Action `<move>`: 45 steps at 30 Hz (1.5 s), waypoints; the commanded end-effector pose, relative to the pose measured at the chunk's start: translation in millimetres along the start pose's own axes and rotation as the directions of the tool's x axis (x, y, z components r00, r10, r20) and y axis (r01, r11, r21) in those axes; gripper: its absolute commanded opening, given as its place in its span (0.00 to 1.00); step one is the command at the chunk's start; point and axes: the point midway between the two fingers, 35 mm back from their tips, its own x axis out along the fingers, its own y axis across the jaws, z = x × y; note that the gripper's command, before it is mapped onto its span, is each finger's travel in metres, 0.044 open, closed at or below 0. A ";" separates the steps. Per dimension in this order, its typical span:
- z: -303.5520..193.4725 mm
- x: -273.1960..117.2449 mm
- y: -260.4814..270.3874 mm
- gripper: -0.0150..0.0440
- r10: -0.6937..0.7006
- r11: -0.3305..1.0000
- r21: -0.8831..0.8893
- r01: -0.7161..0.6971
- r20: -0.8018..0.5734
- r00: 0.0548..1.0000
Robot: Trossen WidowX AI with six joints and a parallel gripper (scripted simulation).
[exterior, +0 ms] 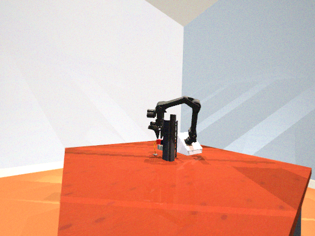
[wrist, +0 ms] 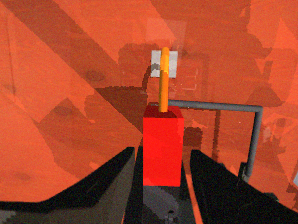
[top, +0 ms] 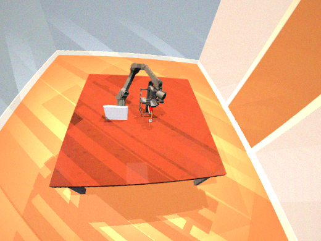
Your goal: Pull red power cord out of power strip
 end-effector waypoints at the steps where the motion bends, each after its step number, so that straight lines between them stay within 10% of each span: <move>1: -3.0 2.1 -1.9 0.53 -0.004 1.000 0.008 0.004 -0.010 1.000; 45: 18.7 10.3 1.0 0.25 -0.003 1.000 0.004 0.003 -0.003 1.000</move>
